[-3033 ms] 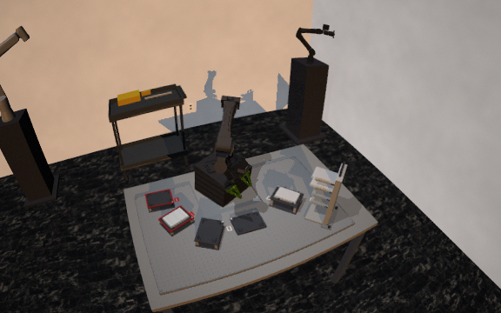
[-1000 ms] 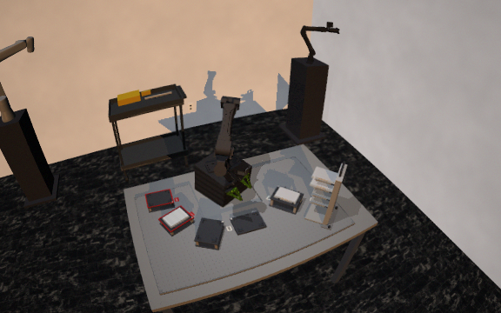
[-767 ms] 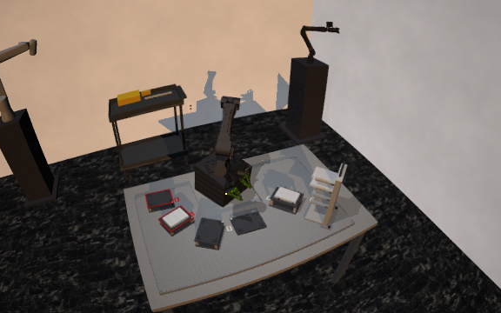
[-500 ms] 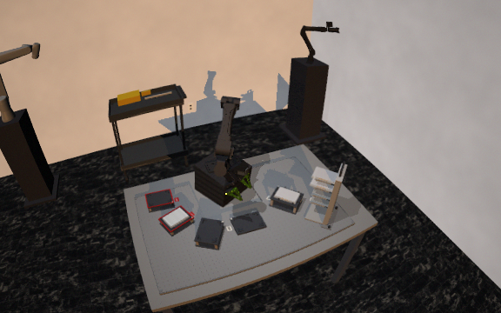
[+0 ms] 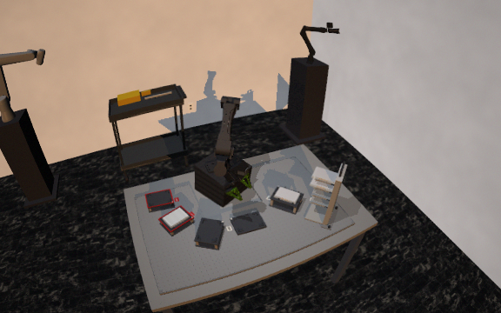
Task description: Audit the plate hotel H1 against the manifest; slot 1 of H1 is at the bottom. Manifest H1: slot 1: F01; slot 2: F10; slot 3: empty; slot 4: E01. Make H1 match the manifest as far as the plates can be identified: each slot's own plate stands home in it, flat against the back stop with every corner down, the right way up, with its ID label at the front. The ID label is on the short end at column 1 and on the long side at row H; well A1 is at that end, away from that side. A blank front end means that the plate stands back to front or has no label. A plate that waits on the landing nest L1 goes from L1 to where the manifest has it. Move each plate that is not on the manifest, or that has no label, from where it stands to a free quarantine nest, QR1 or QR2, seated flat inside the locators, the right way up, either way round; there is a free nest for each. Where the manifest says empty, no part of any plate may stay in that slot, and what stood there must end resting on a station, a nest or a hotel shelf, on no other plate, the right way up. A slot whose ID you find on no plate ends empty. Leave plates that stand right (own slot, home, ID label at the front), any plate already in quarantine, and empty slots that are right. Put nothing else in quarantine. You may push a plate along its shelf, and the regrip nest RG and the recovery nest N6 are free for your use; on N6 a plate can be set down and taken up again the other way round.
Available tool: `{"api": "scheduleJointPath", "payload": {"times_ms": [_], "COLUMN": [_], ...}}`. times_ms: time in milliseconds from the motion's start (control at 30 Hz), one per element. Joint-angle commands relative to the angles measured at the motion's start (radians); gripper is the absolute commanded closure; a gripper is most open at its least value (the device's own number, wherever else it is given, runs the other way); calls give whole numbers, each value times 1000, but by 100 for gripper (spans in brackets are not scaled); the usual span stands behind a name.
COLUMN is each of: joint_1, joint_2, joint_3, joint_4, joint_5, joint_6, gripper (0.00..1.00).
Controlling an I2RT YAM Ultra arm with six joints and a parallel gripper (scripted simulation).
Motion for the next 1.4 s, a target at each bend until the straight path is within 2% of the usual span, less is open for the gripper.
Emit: {"api": "scheduleJointPath", "payload": {"times_ms": [0, 233, 367, 633, 700, 1200, 1267, 1367], "joint_1": [-4, -10, -10, 119, 119, 380, 380, 434], "joint_2": [-22, -48, -48, -111, -111, -194, -194, -205], "joint_3": [28, 64, 64, 18, 18, -41, -41, -49], "joint_4": [-30, -97, -97, -8, -8, 126, 126, 147], "joint_5": [-17, -20, -20, 47, 47, 212, 212, 250], "joint_6": [-4, -12, -12, 142, 142, 398, 398, 443], "gripper": [0, 0, 0, 0, 0, 0, 0, 0]}}
